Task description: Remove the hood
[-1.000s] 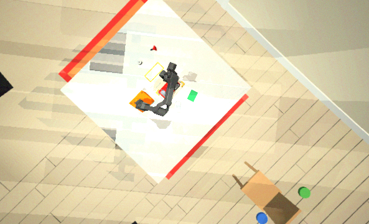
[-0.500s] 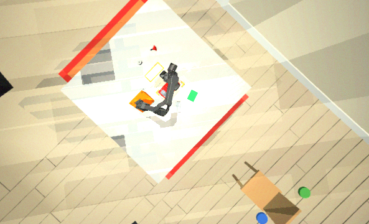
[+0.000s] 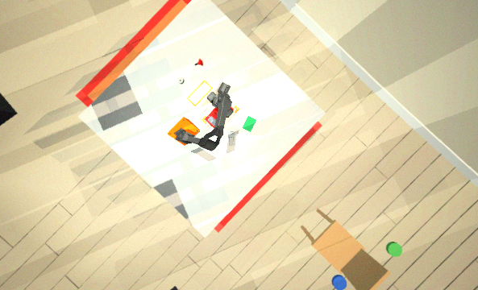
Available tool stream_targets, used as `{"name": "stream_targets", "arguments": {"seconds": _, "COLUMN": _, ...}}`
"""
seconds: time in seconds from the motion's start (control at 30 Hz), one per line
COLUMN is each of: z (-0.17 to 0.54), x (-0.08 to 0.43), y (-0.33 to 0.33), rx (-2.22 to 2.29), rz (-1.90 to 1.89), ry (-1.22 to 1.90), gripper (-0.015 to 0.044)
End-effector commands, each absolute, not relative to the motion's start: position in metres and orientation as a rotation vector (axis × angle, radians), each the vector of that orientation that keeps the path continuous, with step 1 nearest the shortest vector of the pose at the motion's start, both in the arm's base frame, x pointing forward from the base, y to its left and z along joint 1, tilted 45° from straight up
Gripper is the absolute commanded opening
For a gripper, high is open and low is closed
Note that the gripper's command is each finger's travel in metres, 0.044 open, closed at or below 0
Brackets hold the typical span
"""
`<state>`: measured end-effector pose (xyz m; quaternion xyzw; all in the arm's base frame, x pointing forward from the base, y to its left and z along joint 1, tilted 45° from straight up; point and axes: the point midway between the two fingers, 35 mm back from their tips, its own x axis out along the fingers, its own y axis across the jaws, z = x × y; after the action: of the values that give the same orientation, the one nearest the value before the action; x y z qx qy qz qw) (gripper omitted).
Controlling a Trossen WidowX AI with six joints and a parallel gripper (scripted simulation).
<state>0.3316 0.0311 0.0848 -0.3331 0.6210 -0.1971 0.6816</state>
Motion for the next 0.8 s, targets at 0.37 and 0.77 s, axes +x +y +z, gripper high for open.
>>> {"name": "stream_targets", "arguments": {"seconds": 0.37, "z": 0.077, "x": 0.333, "y": 0.020, "rx": -0.756, "rz": -0.444, "ry": 1.394, "gripper": 0.0440}}
{"name": "stream_targets", "arguments": {"seconds": 0.77, "z": 0.071, "x": 0.334, "y": 0.012, "rx": -0.757, "rz": -0.445, "ry": 1.393, "gripper": 0.0440}}
